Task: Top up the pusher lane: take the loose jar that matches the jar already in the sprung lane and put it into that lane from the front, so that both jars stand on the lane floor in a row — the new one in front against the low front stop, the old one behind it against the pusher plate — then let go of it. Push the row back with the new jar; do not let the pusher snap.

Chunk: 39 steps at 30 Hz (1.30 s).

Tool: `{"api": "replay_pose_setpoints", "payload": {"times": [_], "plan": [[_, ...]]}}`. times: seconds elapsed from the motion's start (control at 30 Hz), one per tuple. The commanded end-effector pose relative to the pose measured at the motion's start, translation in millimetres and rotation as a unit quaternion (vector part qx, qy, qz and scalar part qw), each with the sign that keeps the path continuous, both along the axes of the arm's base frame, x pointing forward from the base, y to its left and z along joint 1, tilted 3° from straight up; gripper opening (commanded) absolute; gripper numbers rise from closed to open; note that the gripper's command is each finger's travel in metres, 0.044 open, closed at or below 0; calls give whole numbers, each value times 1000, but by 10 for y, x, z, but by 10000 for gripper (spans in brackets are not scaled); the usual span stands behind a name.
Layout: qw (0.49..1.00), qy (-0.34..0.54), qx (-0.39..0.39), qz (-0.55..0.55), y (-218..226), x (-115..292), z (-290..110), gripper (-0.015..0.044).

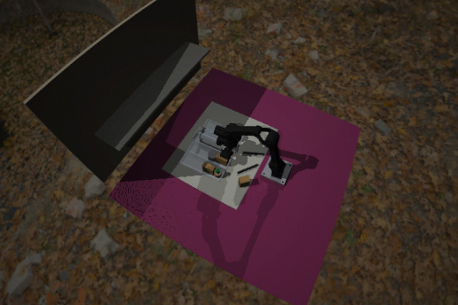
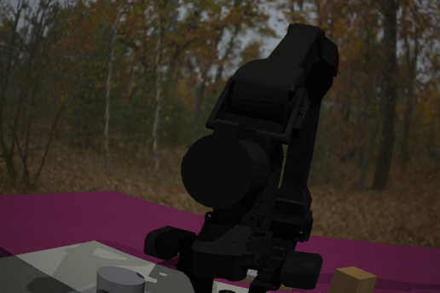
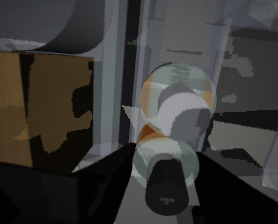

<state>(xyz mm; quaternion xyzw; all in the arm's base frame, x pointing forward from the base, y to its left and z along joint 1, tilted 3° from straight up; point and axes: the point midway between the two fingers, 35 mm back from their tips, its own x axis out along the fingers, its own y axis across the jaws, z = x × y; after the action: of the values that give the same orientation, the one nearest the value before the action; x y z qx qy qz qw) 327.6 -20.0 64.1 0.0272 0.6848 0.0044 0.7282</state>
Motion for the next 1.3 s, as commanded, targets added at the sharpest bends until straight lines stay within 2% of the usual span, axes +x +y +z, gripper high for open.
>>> {"api": "replay_pose_setpoints", "payload": {"times": [0.0, 0.93, 1.27], "plan": [[1000, -4, -1, -2, -5, 14, -1, 0], [1000, -4, -1, -2, 3, -41, -4, 0], [1000, -4, -1, -2, 3, -34, -2, 263]]}}
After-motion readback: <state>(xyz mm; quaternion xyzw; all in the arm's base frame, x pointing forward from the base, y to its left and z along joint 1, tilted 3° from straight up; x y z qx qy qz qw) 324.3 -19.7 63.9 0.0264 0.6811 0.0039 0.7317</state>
